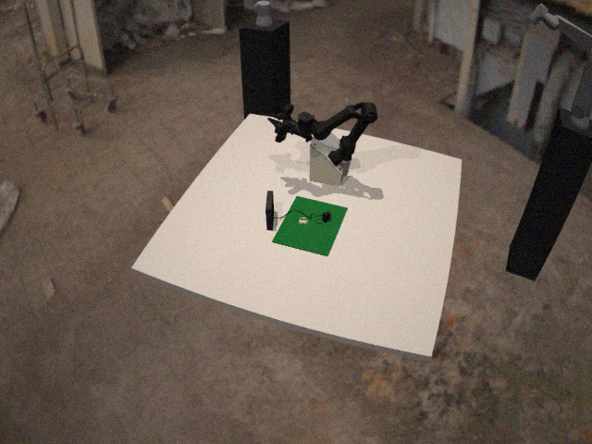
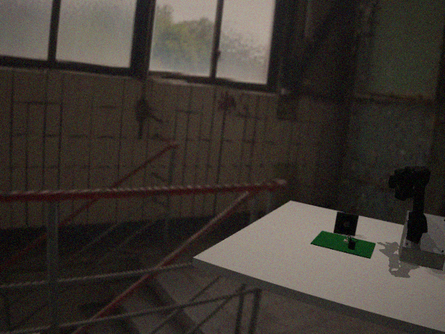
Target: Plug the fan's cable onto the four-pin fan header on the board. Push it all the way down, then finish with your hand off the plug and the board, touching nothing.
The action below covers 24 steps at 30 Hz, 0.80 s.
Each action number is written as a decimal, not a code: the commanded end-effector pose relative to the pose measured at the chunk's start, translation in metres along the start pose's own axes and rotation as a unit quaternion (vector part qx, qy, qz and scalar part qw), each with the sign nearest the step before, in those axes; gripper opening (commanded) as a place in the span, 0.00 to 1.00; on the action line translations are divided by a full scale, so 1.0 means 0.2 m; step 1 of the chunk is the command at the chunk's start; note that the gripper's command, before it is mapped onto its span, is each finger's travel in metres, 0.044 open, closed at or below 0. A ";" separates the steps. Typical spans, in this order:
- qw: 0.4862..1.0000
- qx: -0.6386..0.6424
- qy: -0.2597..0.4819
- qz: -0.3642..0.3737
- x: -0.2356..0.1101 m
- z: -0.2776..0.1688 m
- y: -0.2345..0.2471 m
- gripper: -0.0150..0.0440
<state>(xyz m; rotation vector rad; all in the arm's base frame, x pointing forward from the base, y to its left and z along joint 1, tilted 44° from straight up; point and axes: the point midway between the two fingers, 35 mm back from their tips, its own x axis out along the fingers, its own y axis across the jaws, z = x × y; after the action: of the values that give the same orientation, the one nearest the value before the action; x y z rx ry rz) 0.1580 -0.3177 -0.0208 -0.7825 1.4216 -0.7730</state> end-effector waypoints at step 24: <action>0.492 -0.658 -0.507 0.260 -0.92 0.76 0.63 1.00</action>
<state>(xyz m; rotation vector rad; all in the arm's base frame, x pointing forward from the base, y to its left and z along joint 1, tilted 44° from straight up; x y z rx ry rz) 0.2981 -0.1543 -0.0527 -1.3590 1.0514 1.0368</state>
